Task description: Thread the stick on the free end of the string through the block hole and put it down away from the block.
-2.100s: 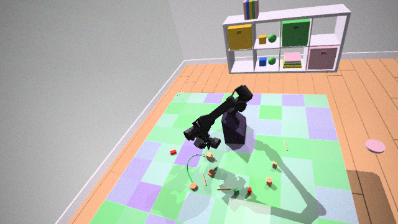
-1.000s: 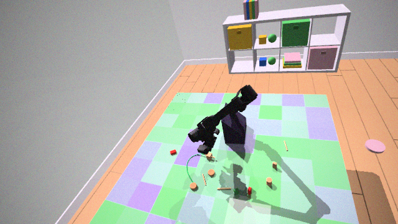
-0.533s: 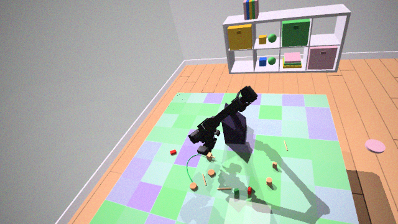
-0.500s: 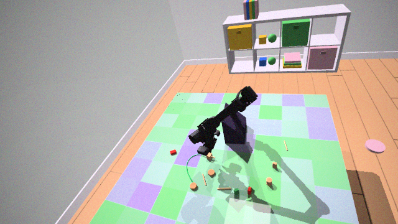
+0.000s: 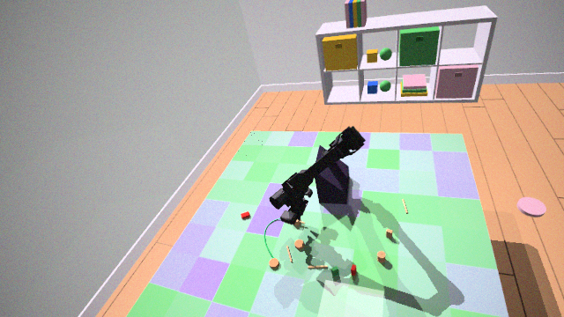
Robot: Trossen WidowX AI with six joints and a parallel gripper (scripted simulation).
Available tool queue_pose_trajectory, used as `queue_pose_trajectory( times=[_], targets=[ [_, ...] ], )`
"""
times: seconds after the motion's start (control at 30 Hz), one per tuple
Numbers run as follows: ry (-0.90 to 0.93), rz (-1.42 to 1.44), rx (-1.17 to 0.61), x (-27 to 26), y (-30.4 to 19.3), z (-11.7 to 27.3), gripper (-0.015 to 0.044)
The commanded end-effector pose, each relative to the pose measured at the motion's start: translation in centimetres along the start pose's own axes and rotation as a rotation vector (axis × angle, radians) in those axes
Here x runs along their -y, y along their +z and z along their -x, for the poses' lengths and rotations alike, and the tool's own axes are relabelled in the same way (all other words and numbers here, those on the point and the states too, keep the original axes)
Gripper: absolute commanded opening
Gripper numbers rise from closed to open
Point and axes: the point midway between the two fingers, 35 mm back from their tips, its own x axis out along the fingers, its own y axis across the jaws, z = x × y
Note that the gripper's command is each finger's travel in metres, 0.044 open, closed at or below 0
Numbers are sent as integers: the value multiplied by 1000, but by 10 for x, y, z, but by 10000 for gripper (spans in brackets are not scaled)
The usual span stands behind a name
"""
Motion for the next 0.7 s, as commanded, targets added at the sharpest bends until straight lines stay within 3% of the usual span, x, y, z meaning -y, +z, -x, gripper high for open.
queue_pose_trajectory(
  times=[0.0,0.67],
  targets=[
    [-1,-7,-5,1,-1,-8,122],
    [-3,-6,-9,3,-2,-41,122]
  ],
)
